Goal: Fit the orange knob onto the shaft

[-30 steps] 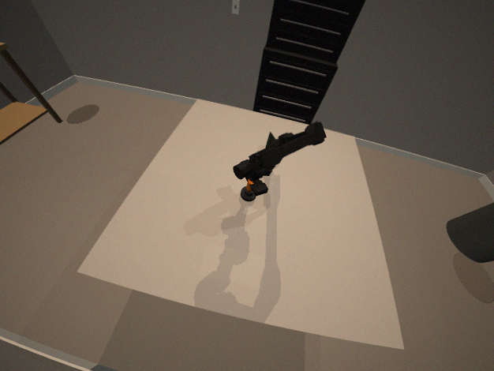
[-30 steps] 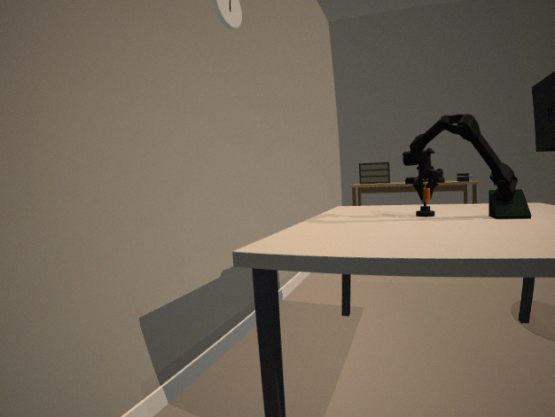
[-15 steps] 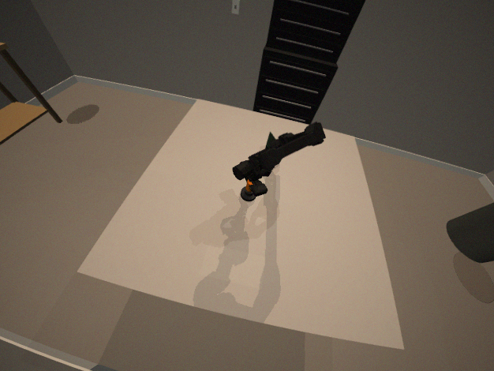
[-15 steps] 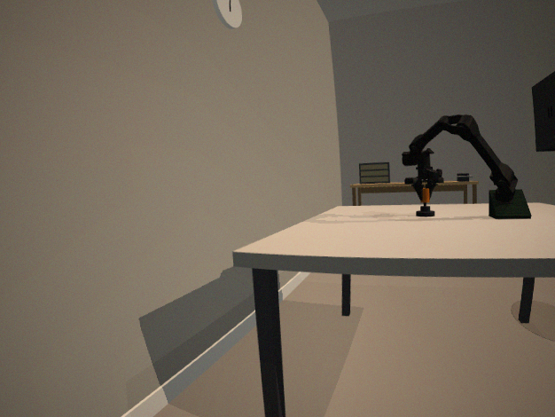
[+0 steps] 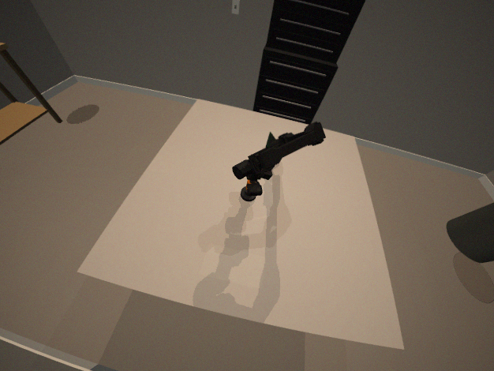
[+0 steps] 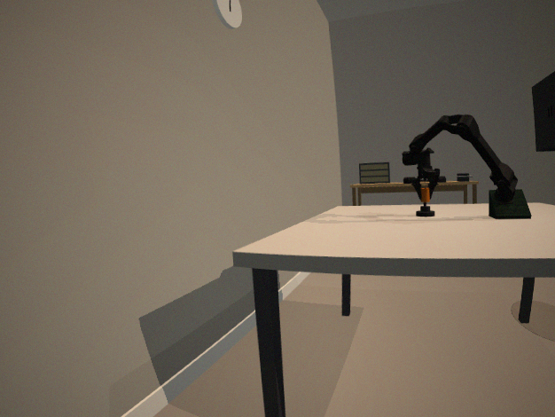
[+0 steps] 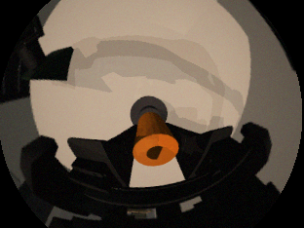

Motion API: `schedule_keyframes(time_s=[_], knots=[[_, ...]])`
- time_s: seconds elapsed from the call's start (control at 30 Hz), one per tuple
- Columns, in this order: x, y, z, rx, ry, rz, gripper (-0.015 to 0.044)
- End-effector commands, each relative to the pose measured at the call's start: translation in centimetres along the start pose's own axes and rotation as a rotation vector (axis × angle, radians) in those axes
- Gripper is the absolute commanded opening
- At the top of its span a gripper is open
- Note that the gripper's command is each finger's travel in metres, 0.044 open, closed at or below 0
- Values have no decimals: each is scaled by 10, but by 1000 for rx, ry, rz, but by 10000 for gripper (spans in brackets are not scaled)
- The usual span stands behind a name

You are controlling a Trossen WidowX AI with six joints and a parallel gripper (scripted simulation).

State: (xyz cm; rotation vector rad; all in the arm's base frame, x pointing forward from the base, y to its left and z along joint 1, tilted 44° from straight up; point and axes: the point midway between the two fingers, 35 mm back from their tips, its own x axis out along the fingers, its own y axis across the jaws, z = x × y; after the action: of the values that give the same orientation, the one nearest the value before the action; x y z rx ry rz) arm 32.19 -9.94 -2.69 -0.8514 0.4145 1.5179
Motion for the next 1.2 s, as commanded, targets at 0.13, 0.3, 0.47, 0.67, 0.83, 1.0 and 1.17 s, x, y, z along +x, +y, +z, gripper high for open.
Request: schedule_keyframes(time_s=[0.13,0.3,0.47,0.67,0.83,1.0,1.17], knots=[[-2,0,3,503,6,-3,0],[-1,1,4,841,6,-4,0],[0,2,6,1185,5,-5,0],[0,1,6,1602,4,-6,0],[-2,1,5,1939,3,-7,0],[-3,0,4,1985,3,-7,0],[-3,-1,3,1985,3,-7,0]])
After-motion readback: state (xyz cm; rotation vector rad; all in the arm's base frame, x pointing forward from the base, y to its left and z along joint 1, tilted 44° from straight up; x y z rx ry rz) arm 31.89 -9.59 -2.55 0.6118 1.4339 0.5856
